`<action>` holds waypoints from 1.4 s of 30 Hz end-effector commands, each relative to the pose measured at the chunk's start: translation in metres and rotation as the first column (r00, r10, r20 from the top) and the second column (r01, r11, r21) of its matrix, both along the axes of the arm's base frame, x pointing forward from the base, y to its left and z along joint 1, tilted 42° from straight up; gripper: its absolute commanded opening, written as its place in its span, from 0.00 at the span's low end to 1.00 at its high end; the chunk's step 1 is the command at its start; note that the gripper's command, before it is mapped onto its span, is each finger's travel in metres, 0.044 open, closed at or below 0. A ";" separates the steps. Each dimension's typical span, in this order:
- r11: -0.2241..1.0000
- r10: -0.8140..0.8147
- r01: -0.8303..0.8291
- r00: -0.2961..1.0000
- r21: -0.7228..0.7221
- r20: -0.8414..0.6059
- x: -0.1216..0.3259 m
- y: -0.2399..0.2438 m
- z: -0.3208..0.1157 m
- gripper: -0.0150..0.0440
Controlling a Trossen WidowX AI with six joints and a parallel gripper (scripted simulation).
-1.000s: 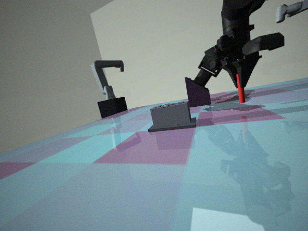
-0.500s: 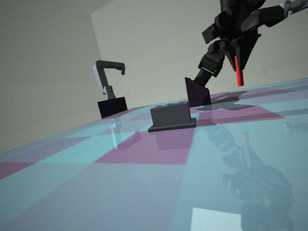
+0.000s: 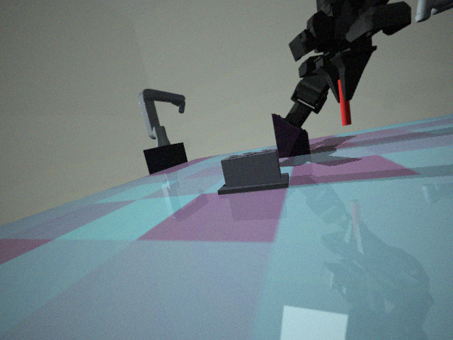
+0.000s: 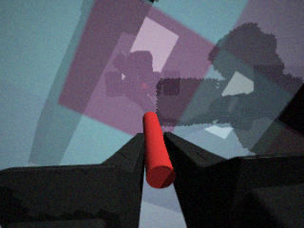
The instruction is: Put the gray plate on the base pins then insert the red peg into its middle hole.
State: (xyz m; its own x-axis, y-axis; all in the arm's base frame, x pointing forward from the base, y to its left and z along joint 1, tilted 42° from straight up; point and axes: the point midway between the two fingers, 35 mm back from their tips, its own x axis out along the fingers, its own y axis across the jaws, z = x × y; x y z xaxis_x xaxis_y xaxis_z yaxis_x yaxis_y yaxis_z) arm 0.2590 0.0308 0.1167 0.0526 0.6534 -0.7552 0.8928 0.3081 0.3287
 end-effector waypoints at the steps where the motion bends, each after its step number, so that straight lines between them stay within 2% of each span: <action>1: 1.000 0.003 -0.003 1.000 -0.006 -0.001 0.009 -0.009 -0.006 0.25; 42: 1.000 -0.005 0.005 1.000 -0.007 -0.003 0.069 -0.095 -0.072 0.25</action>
State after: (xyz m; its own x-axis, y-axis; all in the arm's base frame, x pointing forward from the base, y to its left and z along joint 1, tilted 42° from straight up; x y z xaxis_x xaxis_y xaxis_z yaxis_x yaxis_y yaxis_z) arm 0.3240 -0.0560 0.0539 0.0563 0.6488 -0.7589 0.8954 0.3035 0.3259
